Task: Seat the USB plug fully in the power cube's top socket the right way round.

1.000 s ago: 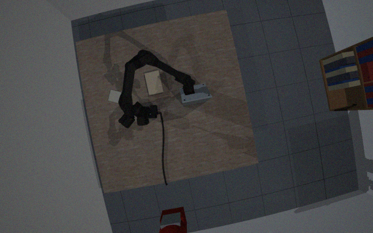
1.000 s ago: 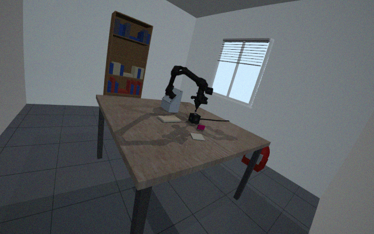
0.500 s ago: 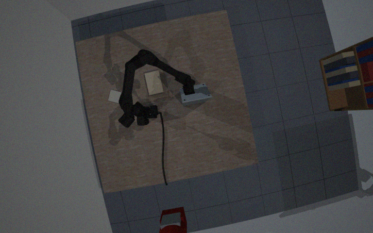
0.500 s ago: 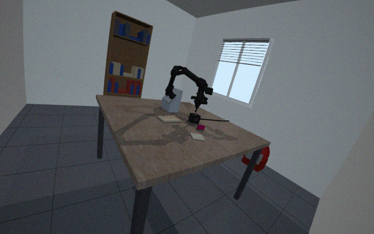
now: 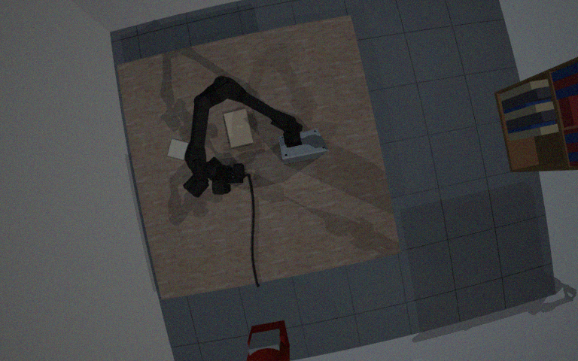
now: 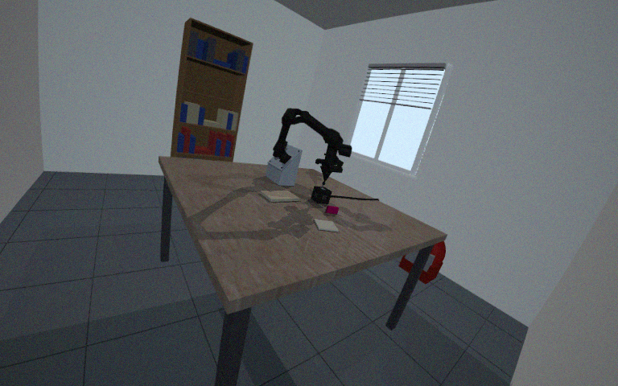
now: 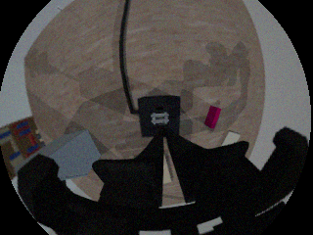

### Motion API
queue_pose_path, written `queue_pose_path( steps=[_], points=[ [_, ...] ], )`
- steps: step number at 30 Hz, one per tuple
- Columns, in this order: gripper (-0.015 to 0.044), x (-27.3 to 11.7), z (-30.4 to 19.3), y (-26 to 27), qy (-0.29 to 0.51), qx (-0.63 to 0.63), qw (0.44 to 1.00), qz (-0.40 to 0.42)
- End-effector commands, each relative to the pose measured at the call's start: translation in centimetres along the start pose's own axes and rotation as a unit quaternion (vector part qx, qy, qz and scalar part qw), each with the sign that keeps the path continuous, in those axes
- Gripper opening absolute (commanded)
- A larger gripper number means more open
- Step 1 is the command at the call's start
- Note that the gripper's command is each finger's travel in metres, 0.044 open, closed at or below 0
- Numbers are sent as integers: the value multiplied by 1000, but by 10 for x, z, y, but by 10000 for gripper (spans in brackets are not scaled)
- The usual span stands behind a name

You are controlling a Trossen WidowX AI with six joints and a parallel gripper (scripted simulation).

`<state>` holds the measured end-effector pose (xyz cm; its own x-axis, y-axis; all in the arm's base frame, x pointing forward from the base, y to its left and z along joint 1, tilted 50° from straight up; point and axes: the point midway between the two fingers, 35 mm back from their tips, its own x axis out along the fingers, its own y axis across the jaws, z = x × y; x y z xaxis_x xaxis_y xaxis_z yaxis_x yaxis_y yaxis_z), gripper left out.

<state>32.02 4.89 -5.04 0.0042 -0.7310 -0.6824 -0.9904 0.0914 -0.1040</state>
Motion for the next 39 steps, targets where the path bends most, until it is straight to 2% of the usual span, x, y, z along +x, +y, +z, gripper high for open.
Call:
queue_pose_path(
  steps=[1, 39],
  points=[
    [0, 1, 1, 1, -4, 0, 1000, 1],
    [0, 5, 3, 1, -20, 14, 1000, 0]
  ],
)
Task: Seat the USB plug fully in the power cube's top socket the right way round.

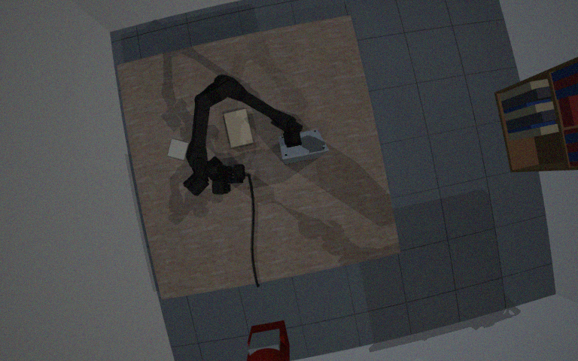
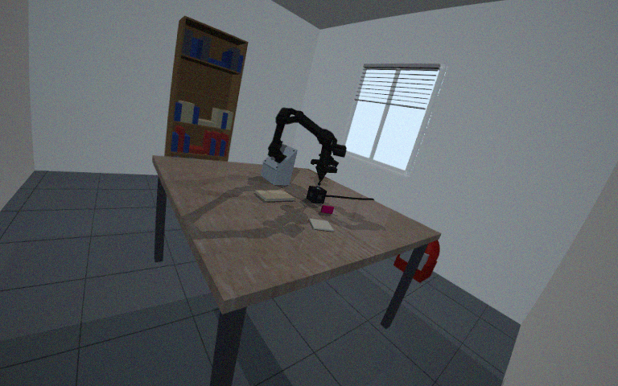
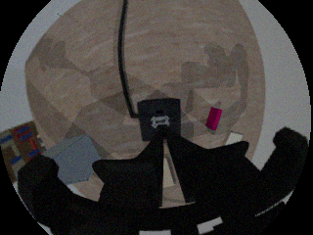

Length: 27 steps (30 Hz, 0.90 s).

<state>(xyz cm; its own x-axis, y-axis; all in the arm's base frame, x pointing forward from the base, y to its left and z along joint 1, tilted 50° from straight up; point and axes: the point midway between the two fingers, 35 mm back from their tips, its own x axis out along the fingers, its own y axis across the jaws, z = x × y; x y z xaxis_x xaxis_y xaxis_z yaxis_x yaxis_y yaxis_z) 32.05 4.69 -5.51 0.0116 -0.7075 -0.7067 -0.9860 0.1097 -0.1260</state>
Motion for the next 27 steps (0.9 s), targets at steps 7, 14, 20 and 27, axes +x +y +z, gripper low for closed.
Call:
queue_pose_path(
  steps=[7, 14, 20, 27],
  points=[
    [0, 1, 1, 1, -6, 2, 1000, 1],
    [0, 2, 1, 1, -9, 4, 1000, 1],
    [0, 3, 1, 1, -11, 6, 1000, 1],
    [0, 4, 1, 1, -11, 6, 1000, 1]
  ],
)
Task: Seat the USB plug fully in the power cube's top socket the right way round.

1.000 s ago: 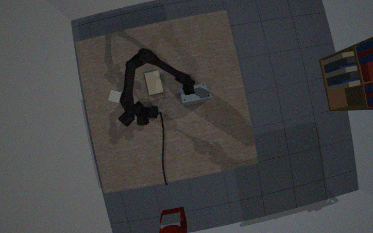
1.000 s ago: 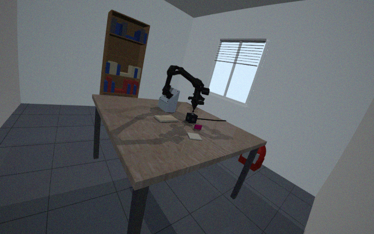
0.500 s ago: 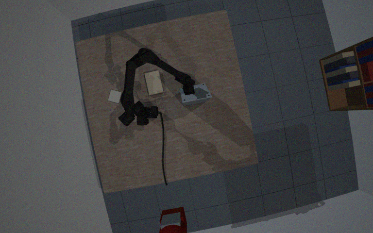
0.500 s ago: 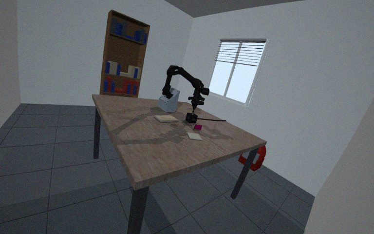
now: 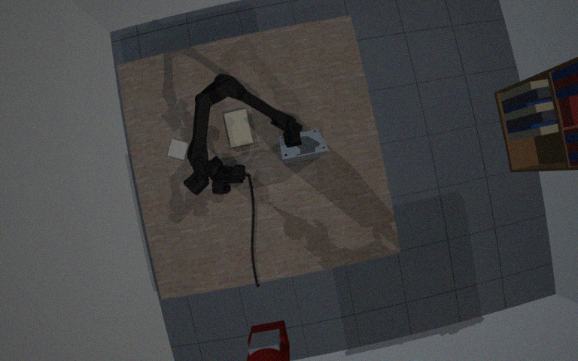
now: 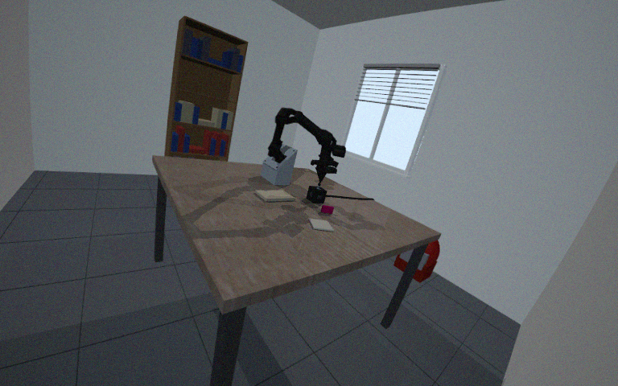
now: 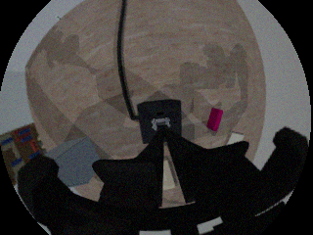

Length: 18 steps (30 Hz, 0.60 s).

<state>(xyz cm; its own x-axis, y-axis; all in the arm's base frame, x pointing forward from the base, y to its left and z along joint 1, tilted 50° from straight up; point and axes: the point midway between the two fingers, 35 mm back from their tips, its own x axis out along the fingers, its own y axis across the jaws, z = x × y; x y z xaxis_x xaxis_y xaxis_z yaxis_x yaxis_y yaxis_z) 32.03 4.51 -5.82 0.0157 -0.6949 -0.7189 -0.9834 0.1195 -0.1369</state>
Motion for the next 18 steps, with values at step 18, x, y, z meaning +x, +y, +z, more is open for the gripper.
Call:
queue_pose_path(
  steps=[18],
  points=[
    [0, 3, 0, 0, -2, -2, 1000, 1]
  ],
)
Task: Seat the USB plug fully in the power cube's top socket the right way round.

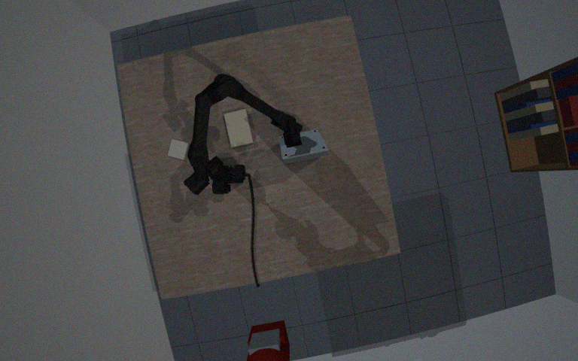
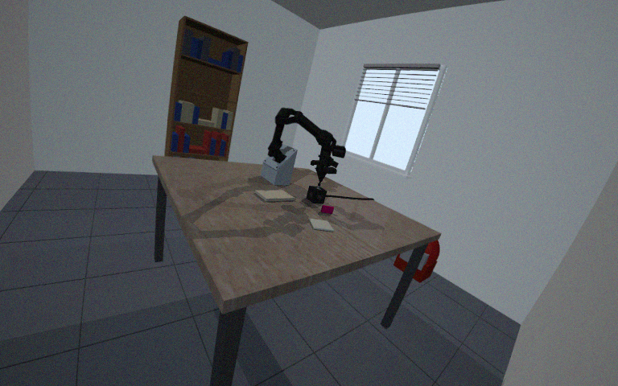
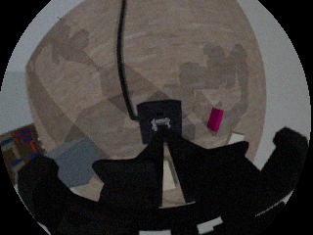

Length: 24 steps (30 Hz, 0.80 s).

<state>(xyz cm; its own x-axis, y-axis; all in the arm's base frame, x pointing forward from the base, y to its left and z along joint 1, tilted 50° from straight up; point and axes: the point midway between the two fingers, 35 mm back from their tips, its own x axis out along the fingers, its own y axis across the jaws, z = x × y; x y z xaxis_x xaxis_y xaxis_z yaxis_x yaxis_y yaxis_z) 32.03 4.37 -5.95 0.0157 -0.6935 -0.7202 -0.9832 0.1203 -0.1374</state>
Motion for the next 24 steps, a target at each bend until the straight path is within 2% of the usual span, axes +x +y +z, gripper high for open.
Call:
queue_pose_path(
  steps=[1, 24],
  points=[
    [0, 1, 0, 0, -1, -2, 1000, 1],
    [0, 4, 0, 0, -1, -2, 1000, 1]
  ],
)
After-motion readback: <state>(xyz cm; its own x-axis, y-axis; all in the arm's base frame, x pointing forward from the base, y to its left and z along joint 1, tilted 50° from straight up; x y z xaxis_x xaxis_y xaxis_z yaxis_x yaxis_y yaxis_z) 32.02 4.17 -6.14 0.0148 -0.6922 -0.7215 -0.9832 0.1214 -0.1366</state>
